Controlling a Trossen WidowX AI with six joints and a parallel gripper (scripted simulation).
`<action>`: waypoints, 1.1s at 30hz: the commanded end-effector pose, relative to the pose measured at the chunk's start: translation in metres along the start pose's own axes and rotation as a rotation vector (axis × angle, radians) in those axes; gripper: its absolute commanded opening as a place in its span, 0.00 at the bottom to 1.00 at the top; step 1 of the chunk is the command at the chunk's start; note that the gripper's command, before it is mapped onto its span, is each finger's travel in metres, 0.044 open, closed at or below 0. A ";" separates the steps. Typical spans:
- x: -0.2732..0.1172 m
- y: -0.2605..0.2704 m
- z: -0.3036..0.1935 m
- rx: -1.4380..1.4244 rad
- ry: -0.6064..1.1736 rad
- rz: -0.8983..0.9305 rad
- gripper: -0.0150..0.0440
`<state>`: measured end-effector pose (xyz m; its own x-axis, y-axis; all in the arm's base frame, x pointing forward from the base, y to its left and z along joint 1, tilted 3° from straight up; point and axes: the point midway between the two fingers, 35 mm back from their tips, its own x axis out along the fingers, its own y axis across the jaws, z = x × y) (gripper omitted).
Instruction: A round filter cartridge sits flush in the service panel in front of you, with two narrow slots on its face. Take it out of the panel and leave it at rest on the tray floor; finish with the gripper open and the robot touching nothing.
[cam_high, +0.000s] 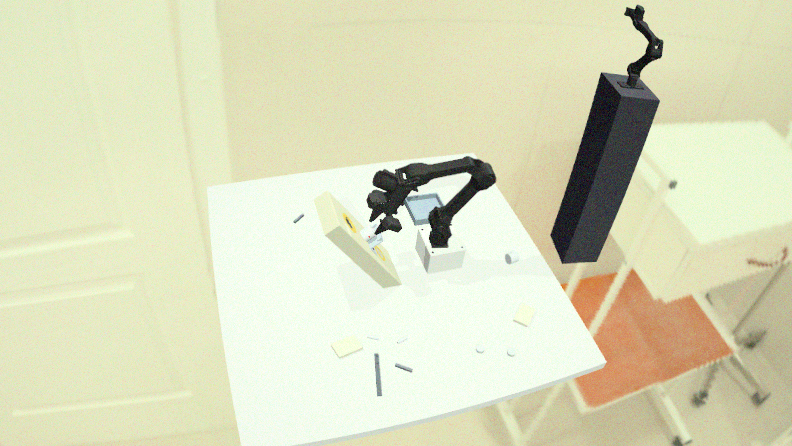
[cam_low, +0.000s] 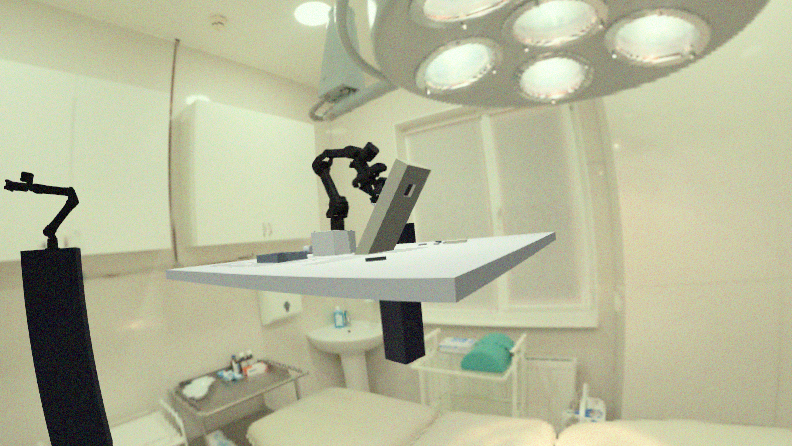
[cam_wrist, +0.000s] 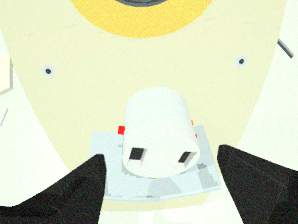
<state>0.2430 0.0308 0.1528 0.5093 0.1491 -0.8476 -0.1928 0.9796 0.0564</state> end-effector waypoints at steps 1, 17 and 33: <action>0.008 0.000 -0.001 0.005 0.002 -0.003 0.77; 0.021 0.000 -0.001 0.000 0.001 0.000 0.70; 0.021 0.000 -0.001 0.000 0.001 0.000 0.39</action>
<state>0.2528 0.0338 0.1339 0.5087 0.1481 -0.8481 -0.1919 0.9798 0.0560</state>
